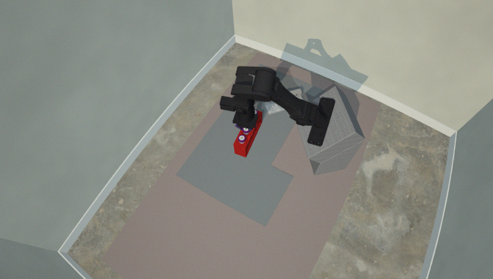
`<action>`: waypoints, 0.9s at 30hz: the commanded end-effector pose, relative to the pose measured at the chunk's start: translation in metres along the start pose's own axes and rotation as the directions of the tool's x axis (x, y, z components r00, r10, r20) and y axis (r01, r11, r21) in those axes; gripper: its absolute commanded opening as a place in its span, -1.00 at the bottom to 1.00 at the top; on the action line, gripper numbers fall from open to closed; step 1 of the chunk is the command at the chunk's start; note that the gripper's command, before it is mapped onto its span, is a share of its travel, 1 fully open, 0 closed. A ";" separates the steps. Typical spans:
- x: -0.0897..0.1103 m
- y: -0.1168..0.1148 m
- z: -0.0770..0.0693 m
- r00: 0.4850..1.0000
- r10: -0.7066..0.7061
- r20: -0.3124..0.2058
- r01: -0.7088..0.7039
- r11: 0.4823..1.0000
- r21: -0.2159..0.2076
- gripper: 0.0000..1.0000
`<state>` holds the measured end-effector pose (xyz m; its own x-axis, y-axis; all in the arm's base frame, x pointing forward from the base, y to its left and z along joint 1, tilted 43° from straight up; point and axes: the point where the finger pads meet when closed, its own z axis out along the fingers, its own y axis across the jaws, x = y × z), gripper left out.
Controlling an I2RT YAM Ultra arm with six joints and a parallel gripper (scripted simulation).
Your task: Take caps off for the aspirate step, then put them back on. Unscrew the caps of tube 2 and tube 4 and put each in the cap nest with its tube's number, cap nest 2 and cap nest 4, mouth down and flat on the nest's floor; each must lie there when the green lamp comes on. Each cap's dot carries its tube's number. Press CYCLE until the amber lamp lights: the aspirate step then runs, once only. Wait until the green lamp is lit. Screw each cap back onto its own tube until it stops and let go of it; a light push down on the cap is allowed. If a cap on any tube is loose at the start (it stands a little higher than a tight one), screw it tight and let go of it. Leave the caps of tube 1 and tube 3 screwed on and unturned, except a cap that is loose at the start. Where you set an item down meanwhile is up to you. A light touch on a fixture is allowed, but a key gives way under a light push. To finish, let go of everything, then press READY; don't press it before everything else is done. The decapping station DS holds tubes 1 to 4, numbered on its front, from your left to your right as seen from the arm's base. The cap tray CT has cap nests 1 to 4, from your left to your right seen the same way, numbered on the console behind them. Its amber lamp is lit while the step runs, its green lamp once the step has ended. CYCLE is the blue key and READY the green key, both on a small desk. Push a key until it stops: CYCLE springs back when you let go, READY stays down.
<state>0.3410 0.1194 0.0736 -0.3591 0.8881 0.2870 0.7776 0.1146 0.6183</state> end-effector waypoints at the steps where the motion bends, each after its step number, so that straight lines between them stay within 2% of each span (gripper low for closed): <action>1: 0.000 0.003 -0.002 1.000 0.000 0.002 0.000 1.000 -0.010 -1.00; 7: 0.000 0.003 -0.003 0.989 -0.149 0.004 0.149 0.989 -0.010 -1.00; 12: 0.000 0.003 -0.003 0.921 -0.389 0.006 0.389 0.921 -0.008 -1.00; 16: 0.000 0.003 -0.003 0.825 -0.565 0.008 0.565 0.825 -0.007 -1.00; 21: 0.000 0.003 -0.003 0.660 -0.751 0.009 0.751 0.660 -0.005 -1.00; 23: 0.000 0.003 -0.003 0.660 -0.751 0.009 0.751 0.660 -0.005 -1.00; 27: 0.000 0.003 -0.003 0.498 -0.867 0.010 0.867 0.498 -0.003 -1.00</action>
<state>0.3409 0.1194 0.0742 -0.8250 0.4868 -0.2871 0.2281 0.7516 0.6190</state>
